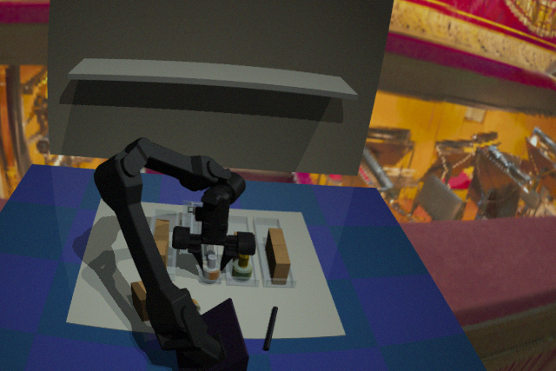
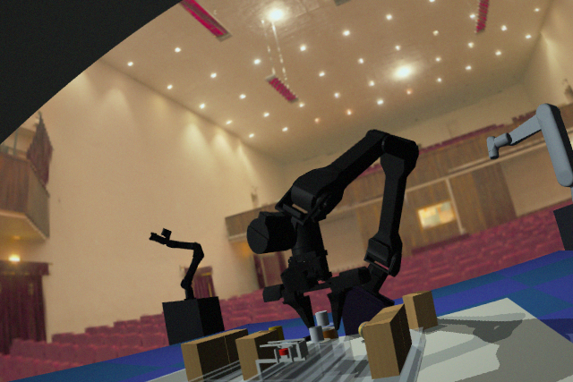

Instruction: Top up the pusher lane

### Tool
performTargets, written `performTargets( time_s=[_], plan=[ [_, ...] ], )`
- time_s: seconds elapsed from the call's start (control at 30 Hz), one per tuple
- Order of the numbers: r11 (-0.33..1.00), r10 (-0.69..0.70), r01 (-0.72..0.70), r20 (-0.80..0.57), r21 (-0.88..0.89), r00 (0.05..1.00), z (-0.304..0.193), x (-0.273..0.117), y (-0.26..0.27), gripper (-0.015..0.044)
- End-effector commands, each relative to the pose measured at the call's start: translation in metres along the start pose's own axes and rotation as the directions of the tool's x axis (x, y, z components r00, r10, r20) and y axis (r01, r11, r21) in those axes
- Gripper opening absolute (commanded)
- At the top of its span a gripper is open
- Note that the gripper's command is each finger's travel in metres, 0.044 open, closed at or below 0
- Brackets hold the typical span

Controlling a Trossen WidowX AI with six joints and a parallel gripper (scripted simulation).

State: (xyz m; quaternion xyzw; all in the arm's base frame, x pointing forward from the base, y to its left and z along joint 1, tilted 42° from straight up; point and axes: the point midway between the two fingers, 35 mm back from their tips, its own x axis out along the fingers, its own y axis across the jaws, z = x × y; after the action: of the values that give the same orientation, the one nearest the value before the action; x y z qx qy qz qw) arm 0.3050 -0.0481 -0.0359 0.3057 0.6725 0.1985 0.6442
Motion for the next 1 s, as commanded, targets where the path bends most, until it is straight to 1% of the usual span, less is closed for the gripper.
performTargets(
  time_s=[0.0,0.97],
  plan=[
    [1.0,0.003,-0.003,0.025,-0.016,1.0,0.01,-0.002,0.001,0.0],
    [1.0,0.003,-0.003,0.025,-0.016,1.0,0.022,-0.005,0.003,0.0]
  ],
)
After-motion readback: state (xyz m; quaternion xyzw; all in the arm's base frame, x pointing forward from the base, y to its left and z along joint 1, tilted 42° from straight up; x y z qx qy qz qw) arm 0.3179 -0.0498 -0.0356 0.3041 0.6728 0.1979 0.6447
